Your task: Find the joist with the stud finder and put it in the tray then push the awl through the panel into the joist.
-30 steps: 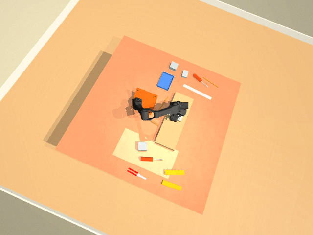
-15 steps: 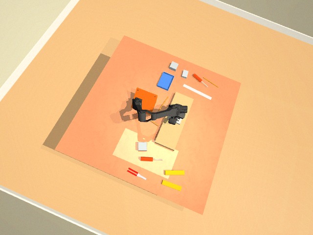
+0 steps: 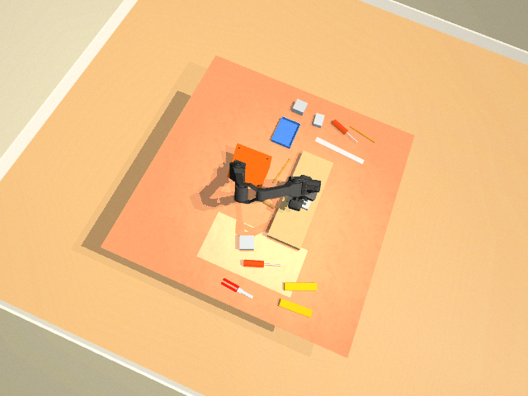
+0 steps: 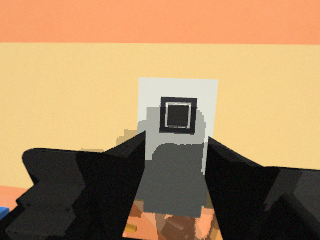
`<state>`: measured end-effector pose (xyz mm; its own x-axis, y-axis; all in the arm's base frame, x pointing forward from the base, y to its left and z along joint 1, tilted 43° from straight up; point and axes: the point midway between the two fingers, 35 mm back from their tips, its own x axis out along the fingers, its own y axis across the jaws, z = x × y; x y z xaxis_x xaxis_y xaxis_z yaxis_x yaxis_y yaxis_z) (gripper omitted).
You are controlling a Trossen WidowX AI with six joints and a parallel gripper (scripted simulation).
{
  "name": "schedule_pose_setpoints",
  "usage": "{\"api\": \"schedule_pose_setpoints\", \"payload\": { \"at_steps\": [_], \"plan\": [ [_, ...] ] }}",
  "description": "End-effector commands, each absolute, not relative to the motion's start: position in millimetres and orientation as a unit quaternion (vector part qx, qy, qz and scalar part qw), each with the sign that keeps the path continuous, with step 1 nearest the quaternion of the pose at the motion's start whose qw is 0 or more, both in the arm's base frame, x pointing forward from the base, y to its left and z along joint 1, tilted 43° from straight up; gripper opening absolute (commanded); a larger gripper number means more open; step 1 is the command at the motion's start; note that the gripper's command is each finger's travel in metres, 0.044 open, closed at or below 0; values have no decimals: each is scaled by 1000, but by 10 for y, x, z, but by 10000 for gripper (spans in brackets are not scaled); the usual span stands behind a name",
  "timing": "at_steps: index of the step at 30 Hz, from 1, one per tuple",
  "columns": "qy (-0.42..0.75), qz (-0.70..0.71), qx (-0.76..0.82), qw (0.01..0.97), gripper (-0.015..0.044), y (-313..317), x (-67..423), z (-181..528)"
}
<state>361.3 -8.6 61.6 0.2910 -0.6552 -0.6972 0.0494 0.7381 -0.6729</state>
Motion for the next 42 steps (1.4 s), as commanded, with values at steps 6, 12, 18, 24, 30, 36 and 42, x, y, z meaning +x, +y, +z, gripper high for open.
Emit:
{"api": "schedule_pose_setpoints", "payload": {
  "at_steps": [6, 12, 18, 24, 30, 36, 42],
  "plan": [
    [548, -235, -277, 754, 0, -218, 3597, 729],
    [548, -235, -277, 754, 0, -297, 3592, 801],
    [547, -235, -278, 754, 0, -375, 3587, 873],
    [547, -235, -278, 754, 0, -454, 3582, 946],
    [547, -236, -278, 753, 0, -532, 3577, 1018],
    [547, -236, -278, 753, 0, -610, 3572, 1091],
    [547, -236, -278, 753, 0, -688, 3567, 1164]
  ]
}}
